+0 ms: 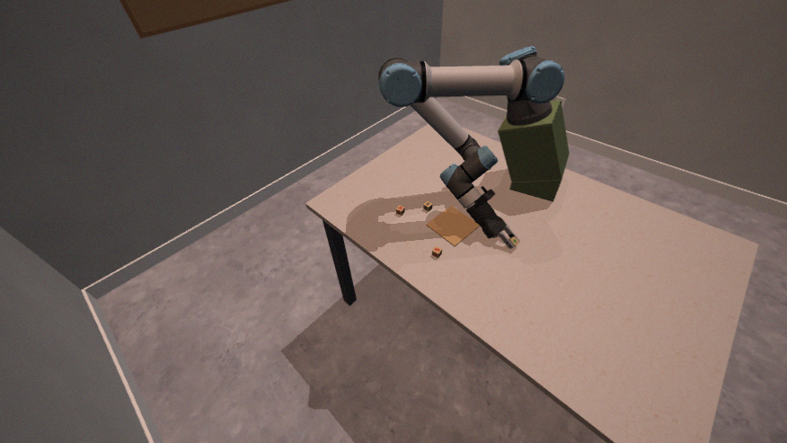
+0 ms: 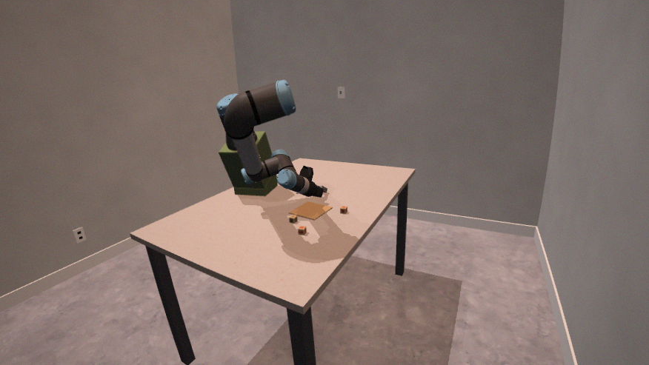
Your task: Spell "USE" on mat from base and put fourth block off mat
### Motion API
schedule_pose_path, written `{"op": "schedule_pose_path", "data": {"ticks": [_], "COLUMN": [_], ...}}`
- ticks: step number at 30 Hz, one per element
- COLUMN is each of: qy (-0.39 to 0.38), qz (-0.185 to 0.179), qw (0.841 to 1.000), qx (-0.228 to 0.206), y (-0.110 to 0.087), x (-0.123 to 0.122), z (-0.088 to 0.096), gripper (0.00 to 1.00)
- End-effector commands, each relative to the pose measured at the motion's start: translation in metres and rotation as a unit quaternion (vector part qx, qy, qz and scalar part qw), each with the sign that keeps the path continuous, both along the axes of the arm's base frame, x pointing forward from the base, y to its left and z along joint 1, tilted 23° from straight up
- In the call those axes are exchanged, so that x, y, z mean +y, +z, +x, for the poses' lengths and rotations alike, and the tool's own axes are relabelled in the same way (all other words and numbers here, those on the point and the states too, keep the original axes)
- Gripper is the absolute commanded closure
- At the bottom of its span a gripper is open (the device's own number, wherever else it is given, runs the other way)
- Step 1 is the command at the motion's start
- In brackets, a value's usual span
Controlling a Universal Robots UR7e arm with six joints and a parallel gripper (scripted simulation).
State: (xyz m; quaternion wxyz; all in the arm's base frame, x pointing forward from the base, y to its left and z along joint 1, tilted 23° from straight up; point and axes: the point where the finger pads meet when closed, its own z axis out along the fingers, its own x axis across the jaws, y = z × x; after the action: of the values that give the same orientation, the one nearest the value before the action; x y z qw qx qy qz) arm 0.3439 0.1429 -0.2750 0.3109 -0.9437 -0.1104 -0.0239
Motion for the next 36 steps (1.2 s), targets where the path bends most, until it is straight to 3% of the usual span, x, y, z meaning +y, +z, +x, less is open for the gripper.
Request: {"op": "schedule_pose_path", "data": {"ticks": [1, 6, 10, 12, 13, 17, 21, 36], "qy": [0.0, 0.0, 0.0, 0.0, 0.0, 0.0, 0.0, 0.0], "qz": [0.0, 0.0, 0.0, 0.0, 0.0, 0.0, 0.0, 0.0], "qw": [1.0, 1.0, 1.0, 1.0, 1.0, 1.0, 1.0, 1.0], "qx": [0.0, 0.0, 0.0, 0.0, 0.0, 0.0, 0.0, 0.0], "y": [0.0003, 0.0003, 0.0003, 0.0003, 0.0003, 0.0003, 0.0003, 0.0003], "x": [0.0001, 0.0001, 0.0001, 0.0001, 0.0001, 0.0001, 0.0001, 0.0001], "z": [0.0002, 0.0002, 0.0002, 0.0002, 0.0002, 0.0002, 0.0002, 0.0002], "gripper": [0.51, 0.51, 0.39, 0.39, 0.33, 0.33, 0.21, 0.21]}}
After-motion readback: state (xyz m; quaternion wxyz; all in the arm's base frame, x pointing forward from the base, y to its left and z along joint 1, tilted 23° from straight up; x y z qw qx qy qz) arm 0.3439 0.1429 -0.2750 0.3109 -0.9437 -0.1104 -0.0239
